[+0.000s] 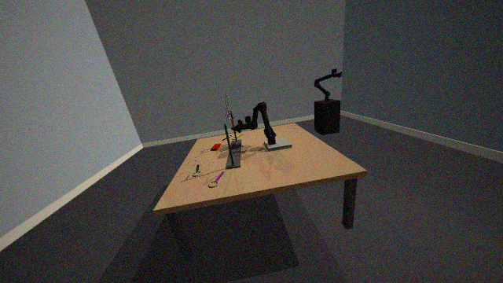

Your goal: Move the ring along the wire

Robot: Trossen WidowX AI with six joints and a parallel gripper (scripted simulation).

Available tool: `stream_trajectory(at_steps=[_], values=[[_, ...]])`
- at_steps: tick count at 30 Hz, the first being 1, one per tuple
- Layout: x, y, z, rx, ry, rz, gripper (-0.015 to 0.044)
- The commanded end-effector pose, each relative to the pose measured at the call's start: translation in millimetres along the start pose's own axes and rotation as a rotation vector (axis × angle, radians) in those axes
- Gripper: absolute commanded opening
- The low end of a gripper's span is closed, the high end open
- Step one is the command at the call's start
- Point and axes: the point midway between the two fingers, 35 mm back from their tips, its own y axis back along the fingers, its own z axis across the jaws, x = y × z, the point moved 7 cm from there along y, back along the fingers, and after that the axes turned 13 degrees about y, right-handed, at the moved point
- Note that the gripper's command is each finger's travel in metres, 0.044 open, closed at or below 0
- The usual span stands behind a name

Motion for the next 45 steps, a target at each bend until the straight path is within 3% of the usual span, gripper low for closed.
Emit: stream_trajectory(at_steps=[1,29,41,45], values=[[2.1,-6.3,0.1,0.002,-0.01,0.005,0.016],[2.0,-10.4,0.7,0.003,-0.01,0.005,0.016],[1.3,-10.2,1.0,-0.001,-0.004,0.001,-0.015],[1.3,-10.2,1.0,-0.001,-0.004,0.001,-0.015]])
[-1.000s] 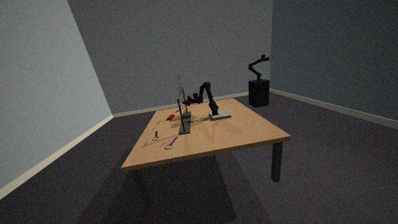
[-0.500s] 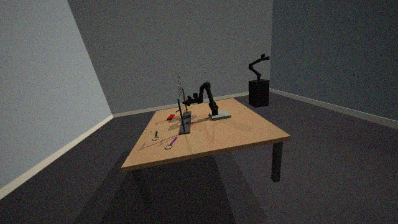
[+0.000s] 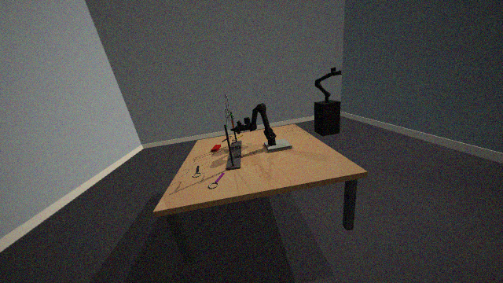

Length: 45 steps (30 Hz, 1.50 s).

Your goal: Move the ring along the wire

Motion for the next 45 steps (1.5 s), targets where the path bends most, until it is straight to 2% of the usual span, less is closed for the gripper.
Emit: stream_trajectory(at_steps=[1,14,45], values=[[0.0,0.0,0.1,0.0,0.002,0.0,-0.015],[-20.4,-0.6,-3.6,0.008,-0.004,0.0,-0.015],[-20.9,-0.5,-3.7,0.008,-0.004,0.0,-0.015]])
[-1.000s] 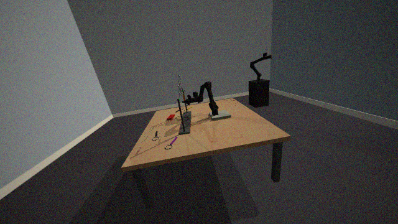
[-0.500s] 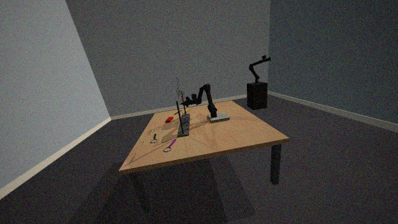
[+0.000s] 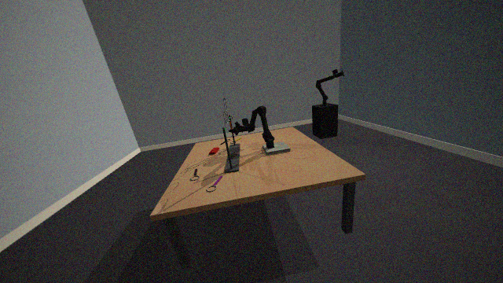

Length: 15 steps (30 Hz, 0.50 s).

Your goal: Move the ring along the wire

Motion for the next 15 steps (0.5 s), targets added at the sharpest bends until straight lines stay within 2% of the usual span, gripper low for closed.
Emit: stream_trajectory(at_steps=[1,15], values=[[-0.7,-0.1,0.0,0.004,-0.005,0.0,-0.015],[-4.0,-0.3,13.7,0.005,-0.007,0.002,-0.015]])
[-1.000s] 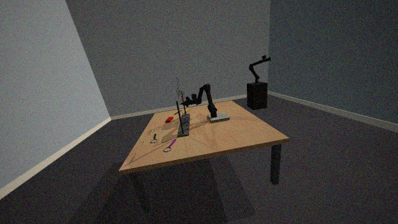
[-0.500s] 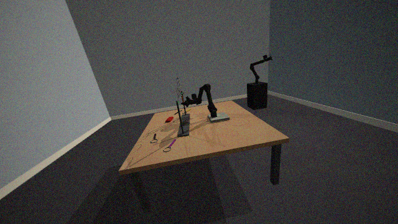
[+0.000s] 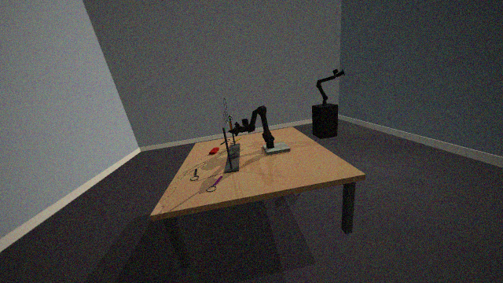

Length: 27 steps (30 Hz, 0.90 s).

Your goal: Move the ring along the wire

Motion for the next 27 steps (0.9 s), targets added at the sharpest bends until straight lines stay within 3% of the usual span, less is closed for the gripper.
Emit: stream_trajectory(at_steps=[1,27], values=[[-3.1,0.9,3.4,0.005,-0.001,-0.004,-0.015],[-12.9,0.6,42.1,0.006,-0.11,-0.003,-0.015]])
